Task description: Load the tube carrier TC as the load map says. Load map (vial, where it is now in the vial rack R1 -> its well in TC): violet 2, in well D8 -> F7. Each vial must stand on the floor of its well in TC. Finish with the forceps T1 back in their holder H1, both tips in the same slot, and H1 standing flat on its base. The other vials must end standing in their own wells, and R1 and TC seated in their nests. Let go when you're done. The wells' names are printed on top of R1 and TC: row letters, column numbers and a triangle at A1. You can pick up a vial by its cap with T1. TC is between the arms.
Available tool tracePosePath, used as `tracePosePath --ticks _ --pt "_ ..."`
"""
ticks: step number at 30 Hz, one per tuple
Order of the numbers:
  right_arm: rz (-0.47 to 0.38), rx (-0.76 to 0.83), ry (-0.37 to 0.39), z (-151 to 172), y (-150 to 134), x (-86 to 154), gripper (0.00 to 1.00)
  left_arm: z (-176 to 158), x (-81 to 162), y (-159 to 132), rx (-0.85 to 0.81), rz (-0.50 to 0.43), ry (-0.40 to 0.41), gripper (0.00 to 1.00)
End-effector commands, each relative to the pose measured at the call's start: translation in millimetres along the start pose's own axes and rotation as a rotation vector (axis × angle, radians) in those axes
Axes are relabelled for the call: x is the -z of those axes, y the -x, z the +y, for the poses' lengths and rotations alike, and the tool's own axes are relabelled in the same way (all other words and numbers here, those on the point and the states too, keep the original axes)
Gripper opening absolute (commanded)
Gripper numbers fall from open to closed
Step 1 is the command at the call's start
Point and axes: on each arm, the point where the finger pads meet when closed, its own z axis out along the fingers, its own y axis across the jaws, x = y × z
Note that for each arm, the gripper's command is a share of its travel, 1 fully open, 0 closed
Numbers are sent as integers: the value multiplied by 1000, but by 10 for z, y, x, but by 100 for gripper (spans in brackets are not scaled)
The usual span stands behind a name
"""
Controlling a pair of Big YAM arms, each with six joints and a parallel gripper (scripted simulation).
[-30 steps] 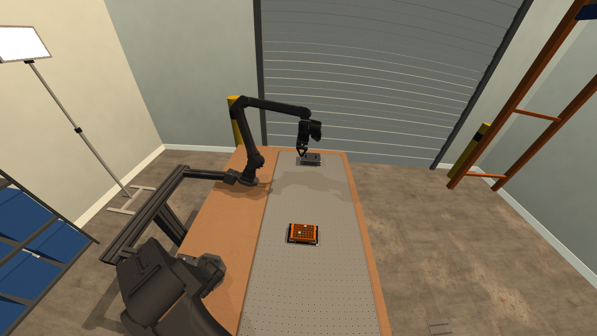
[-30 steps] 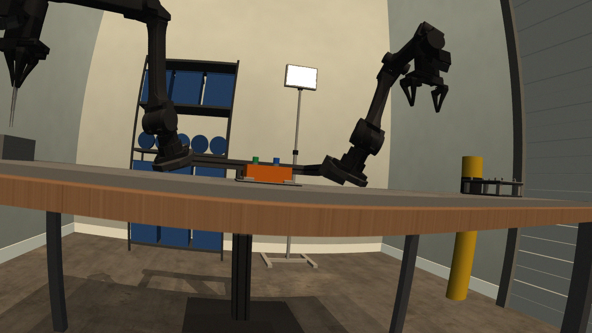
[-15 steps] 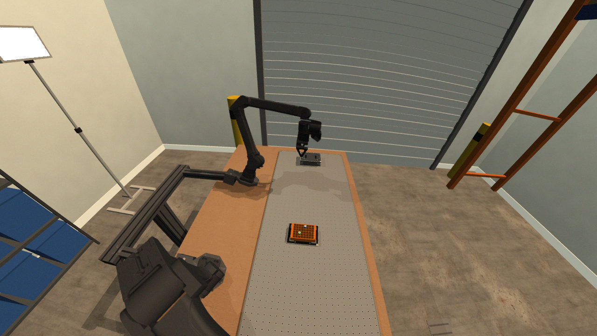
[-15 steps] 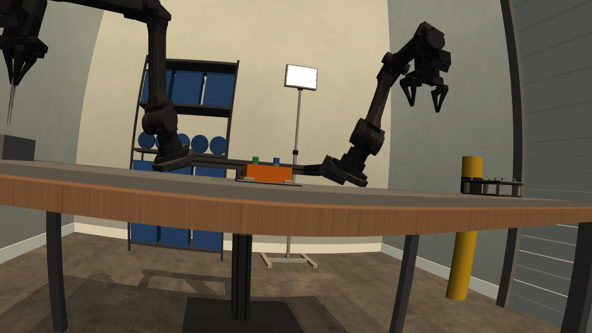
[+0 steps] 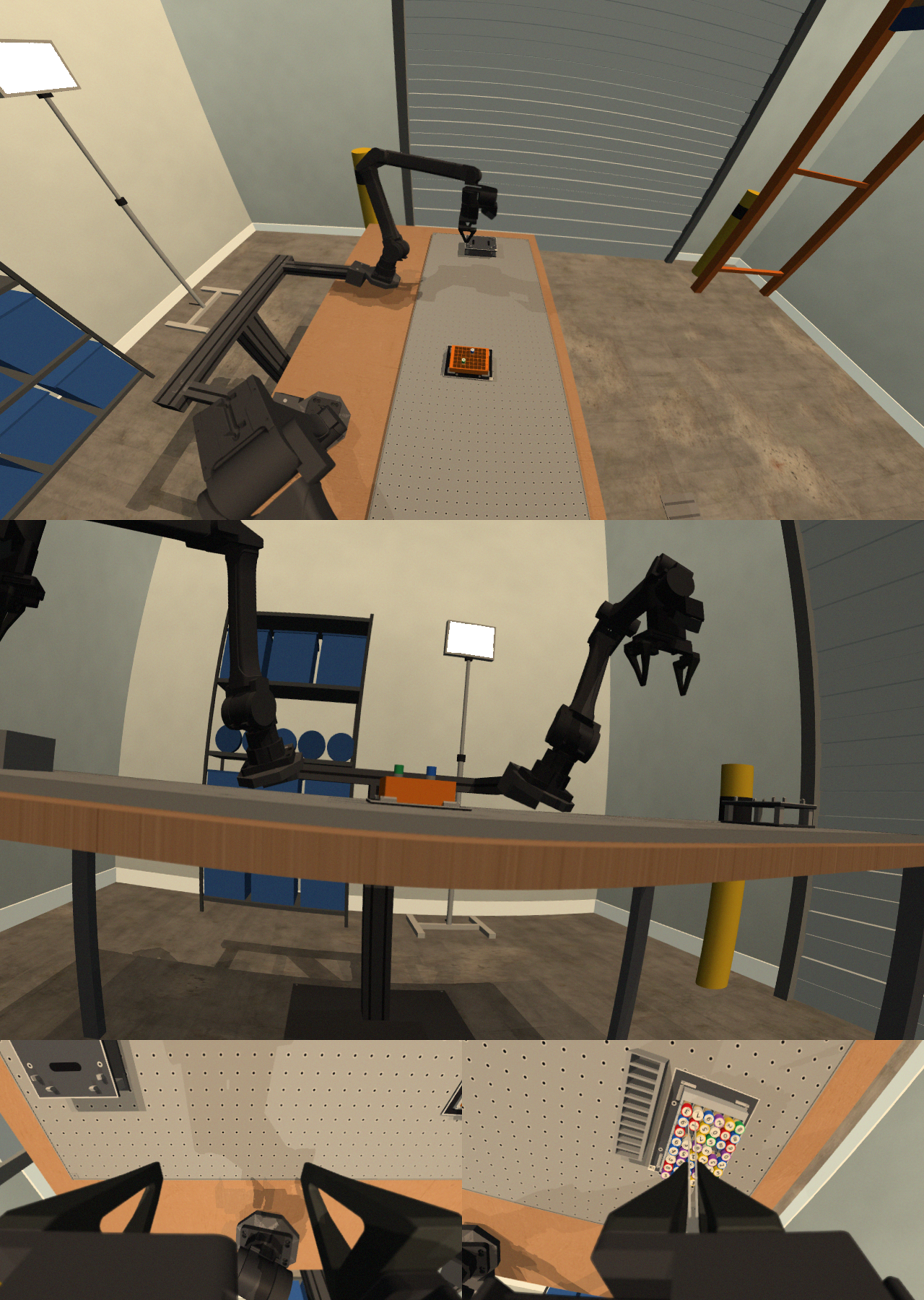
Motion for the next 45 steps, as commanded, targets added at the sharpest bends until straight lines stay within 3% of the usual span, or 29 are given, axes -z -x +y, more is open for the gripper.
tracePosePath --ticks 1,8,15,19,45 --pt "-7 150 -11 -280 6 81 7 25 104 91 17 -29 -5 100" --pt "-8 337 -8 -528 -88 100 7 25 104 91 17 -29 -5 100" --pt "-22 477 -2 -459 27 102 7 25 104 91 17 -29 -5 100" --pt "-11 456 -2 -510 -86 93 7 25 104 91 17 -29 -5 100" --pt "-18 459 5 -483 -70 61 7 25 104 91 17 -29 -5 100"
